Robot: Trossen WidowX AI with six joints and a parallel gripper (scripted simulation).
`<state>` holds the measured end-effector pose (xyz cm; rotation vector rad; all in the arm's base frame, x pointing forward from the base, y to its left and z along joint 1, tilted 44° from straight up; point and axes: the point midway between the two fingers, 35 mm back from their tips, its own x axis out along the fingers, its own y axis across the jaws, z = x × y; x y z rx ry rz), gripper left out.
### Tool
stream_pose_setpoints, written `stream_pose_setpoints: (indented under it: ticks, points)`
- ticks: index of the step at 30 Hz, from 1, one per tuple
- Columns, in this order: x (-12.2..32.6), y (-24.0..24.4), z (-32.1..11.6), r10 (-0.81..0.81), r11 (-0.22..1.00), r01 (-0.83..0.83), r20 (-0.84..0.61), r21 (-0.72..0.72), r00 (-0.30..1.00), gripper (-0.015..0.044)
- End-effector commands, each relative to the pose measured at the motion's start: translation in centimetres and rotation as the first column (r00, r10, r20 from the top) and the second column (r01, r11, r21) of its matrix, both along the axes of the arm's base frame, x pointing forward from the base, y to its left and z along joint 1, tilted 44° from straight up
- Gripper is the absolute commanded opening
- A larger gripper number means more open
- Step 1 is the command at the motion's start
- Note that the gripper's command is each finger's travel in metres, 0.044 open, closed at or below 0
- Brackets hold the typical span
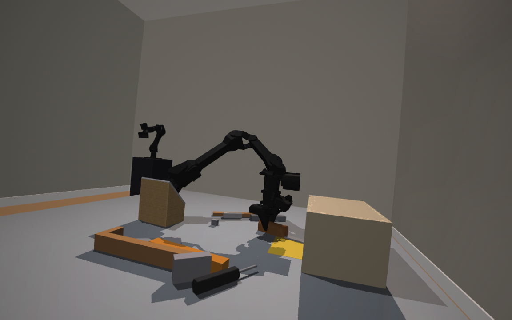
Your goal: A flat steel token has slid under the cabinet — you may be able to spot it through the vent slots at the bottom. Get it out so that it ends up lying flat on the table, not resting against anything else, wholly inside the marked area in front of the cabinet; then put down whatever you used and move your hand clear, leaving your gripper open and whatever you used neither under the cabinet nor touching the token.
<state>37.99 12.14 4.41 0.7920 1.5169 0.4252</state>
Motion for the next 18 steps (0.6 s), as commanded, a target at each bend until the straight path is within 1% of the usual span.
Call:
stream_pose_setpoints:
  ticks: [1, 18]
  points:
    - [-0.3, -0.5, -0.7, 0.0, 1.0, 0.0, -0.003, -0.01, 1.0, 0.0]
    - [-0.7, -1.9, -2.1, 0.0, 1.0, 0.0, -0.003, -0.011, 1.0, 0.0]
